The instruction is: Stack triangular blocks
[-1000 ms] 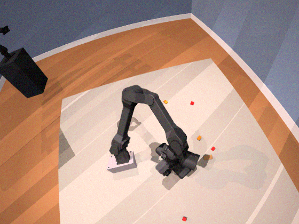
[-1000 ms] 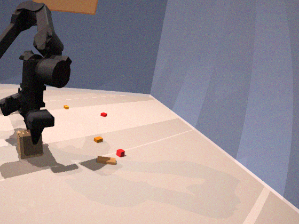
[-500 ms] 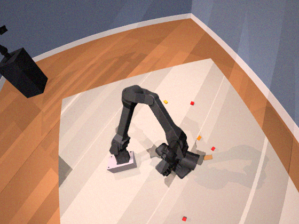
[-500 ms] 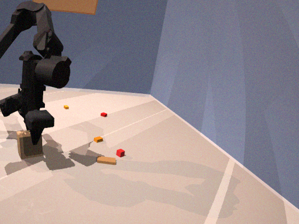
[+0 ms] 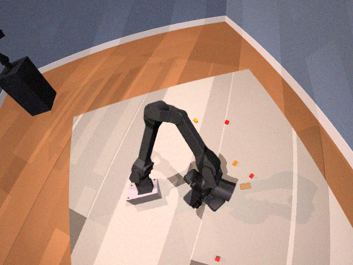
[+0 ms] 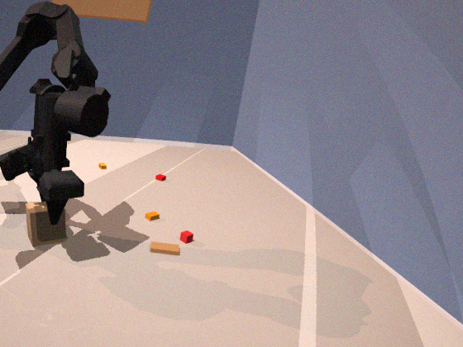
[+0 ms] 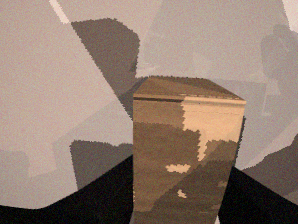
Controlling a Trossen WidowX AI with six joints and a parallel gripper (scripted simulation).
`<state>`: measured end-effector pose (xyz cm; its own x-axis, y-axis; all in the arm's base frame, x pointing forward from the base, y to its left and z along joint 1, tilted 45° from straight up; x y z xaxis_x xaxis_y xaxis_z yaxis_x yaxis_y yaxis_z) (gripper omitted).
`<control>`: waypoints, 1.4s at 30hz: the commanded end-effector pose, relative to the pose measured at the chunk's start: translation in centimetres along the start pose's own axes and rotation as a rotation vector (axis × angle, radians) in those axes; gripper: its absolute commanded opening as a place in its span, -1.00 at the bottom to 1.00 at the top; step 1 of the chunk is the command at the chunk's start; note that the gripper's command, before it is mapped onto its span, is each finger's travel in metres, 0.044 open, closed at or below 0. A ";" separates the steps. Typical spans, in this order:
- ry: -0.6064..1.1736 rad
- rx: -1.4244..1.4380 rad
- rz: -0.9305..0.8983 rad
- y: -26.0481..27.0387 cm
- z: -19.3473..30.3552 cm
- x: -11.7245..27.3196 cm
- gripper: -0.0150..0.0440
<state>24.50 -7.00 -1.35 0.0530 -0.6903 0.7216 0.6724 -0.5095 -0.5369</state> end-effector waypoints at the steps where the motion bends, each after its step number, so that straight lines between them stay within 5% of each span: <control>1: 0.000 0.000 0.000 0.0 0.0 0.0 0.31; 9: 0.000 0.000 0.000 0.0 0.0 0.0 1.00; 17: 0.000 0.000 0.000 0.1 0.0 0.2 1.00; 25: -0.004 -0.002 -0.002 0.1 0.0 10.8 1.00; 42: 0.003 -0.006 -0.014 0.3 0.0 10.4 1.00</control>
<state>25.22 -14.31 6.04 0.0446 -0.6851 0.7271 0.6718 -0.5181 -0.5294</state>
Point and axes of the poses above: the point midway between the two fingers, 35 mm back from their tips, its own x axis back along the fingers, its own y axis across the jaws, z = x × y, the point moved 6 cm from there along x, back along the fingers, and after that the axes turned 13 degrees about x, right-handed, at the moved point
